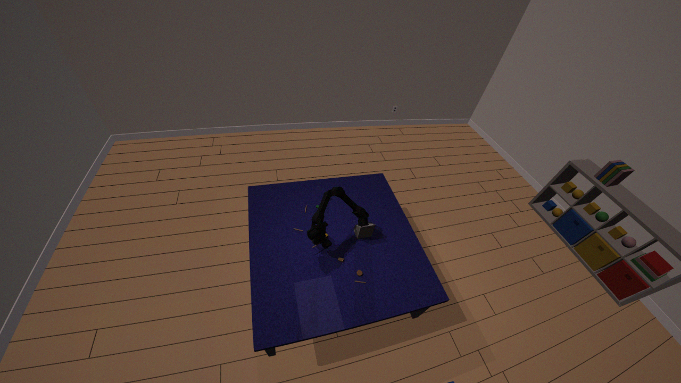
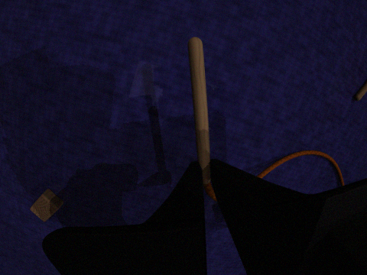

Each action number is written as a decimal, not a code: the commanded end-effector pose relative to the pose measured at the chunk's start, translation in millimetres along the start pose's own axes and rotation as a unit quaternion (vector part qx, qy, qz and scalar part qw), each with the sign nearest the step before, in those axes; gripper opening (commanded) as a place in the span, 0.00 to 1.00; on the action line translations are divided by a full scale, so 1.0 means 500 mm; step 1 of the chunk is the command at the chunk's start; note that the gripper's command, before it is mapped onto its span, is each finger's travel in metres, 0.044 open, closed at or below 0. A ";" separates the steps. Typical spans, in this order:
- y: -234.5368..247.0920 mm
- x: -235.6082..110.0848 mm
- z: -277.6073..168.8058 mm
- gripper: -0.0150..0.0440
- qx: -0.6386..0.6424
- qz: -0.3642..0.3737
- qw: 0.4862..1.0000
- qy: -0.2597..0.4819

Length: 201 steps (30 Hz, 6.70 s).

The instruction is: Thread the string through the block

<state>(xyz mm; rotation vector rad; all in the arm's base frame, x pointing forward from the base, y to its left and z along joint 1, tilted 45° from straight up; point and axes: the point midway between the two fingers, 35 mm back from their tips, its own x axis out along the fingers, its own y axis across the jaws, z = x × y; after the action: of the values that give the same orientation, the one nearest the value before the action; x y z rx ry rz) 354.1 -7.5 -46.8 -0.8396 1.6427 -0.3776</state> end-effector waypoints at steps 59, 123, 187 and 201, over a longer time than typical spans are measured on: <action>-0.112 -0.001 0.022 0.25 0.908 0.000 0.418 -0.004; -0.134 -0.004 0.126 0.25 0.996 0.004 0.088 -0.005; -0.060 0.069 0.124 0.25 0.996 0.007 0.089 -0.005; -0.042 0.089 0.105 0.25 0.996 0.007 0.089 -0.005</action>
<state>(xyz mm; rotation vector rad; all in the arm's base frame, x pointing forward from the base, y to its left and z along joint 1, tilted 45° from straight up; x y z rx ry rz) 411.3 -42.3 -76.2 1.4053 -0.2557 -1.7824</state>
